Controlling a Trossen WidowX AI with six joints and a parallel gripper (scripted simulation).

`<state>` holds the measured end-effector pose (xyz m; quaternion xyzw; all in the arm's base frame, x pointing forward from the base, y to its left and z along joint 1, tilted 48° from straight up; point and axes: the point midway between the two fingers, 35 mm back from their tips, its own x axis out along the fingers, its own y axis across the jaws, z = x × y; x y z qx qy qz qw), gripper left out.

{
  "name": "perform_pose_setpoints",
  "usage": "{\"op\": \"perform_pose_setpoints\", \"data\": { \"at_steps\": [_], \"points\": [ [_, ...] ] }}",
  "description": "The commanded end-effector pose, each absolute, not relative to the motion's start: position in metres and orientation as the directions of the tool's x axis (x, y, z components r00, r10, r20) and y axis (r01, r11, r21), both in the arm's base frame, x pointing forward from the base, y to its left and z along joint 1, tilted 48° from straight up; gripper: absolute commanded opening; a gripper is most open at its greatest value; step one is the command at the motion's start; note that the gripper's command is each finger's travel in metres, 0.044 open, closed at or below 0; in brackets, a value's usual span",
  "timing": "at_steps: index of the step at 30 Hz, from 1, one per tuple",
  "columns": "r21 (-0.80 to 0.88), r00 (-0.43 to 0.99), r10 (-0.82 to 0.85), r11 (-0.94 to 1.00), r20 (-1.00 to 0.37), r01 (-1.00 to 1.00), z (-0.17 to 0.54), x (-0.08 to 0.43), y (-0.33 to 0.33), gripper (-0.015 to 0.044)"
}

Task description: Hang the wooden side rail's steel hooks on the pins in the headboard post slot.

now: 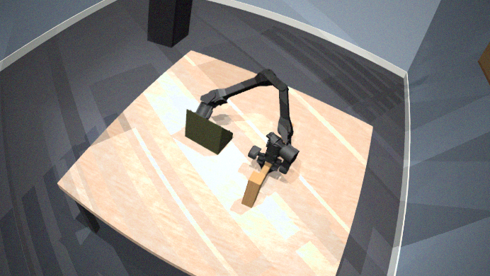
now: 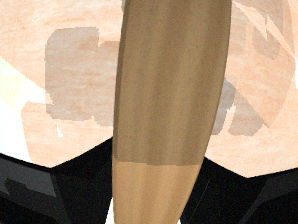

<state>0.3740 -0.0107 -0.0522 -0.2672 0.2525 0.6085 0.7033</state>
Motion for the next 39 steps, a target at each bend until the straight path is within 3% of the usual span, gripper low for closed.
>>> {"op": "perform_pose_setpoints", "data": {
  "at_steps": [1,39],
  "points": [
    [-0.069,0.132,0.721,0.117,-0.68,-0.991,-0.0521,0.3738,-0.0107,0.0],
    [-0.068,0.138,0.722,0.125,-0.678,-0.99,-0.0482,0.3729,-0.0151,0.0]
  ]
}}
